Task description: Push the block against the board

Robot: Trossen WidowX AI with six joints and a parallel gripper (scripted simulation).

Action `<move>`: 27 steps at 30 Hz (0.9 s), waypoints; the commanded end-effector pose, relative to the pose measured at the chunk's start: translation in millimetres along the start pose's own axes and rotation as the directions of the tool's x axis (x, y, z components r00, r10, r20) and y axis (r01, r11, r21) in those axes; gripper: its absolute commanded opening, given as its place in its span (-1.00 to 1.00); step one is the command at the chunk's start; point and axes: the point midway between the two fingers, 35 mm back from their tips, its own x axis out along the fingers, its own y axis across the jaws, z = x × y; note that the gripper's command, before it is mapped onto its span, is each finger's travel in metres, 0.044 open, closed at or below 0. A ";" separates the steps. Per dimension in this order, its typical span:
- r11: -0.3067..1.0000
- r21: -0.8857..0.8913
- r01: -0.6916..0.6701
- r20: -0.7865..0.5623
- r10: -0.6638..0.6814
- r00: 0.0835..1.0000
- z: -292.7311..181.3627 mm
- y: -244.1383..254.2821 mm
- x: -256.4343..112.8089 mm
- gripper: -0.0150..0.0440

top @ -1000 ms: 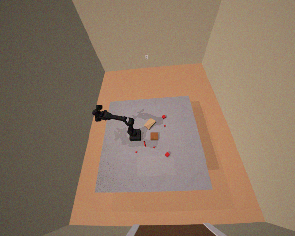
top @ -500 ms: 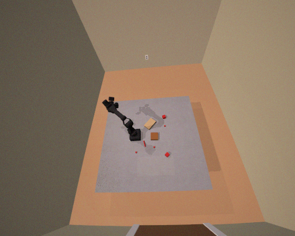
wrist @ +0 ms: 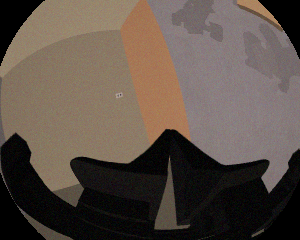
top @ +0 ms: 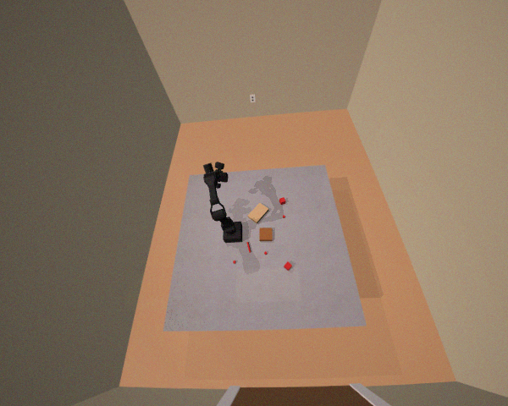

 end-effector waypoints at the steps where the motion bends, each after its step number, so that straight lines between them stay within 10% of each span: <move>1: 0.998 0.030 0.049 0.137 -0.053 0.989 63.6 1.2 24.8 -0.49; 27: 0.800 0.534 0.274 0.472 -0.551 0.688 397.5 -137.0 -15.9 -0.49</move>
